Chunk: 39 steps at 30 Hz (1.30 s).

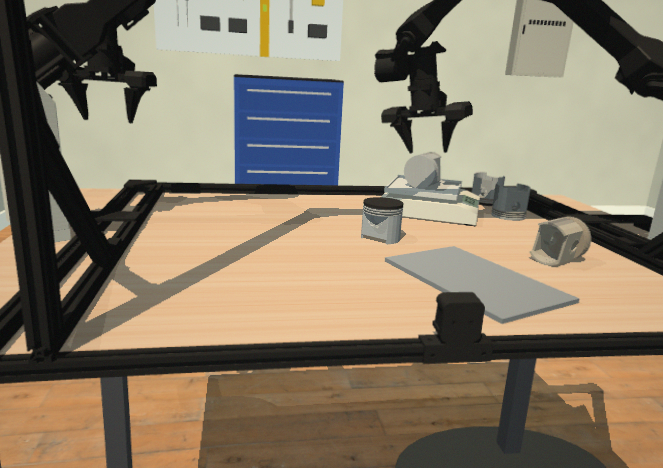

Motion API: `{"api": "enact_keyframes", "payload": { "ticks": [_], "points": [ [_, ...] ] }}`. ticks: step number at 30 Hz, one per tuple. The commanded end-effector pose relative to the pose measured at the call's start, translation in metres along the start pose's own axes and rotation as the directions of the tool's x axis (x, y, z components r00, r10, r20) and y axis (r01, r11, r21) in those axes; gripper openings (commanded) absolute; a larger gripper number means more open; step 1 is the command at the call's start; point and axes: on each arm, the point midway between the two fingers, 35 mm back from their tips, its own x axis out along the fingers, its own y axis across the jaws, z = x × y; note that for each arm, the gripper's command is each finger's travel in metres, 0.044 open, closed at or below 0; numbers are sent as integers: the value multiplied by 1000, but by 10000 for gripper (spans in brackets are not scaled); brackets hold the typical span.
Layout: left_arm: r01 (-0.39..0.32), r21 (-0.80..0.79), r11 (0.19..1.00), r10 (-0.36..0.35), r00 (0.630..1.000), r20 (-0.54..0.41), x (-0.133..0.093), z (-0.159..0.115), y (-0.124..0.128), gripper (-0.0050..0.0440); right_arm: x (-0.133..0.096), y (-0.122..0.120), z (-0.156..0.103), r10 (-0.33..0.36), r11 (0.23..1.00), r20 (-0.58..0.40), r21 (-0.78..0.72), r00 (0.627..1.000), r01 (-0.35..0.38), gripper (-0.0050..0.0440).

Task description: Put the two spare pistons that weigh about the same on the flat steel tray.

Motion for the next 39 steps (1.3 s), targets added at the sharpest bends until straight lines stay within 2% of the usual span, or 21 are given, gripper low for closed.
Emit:
{"api": "enact_keyframes", "payload": {
  "ticks": [1, 18, 20, 25, 32, 39],
  "points": [
    [3, 1, 1000, -3, 1000, 1, 0, 0, 0, 440, -13, 2, -2, 16, 1000, -4, -11, 1000, -16, 378],
    [3, 1, 1000, -3, 1000, 1, 0, 0, 0, 440, -33, 2, -3, 19, 1000, -5, -19, 1000, -19, 378],
    [3, 1, 1000, -3, 1000, 1, 0, 0, 0, 440, -43, 1, -2, 19, 1000, -6, -20, 1000, -19, 378],
    [3, 1, 1000, -3, 1000, 1, 0, 0, 0, 440, -45, 1, -3, 24, 998, -6, -50, 1000, -25, 378],
    [3, 1, 1000, -3, 1000, 1, 0, 0, 0, 440, -45, 1, -3, 46, 971, -7, -233, 999, -47, 378],
    [3, 1, 1000, -3, 1000, 1, 0, 0, 0, 440, -45, 1, -3, 68, 911, -12, -408, 998, -67, 378]
  ]
}}
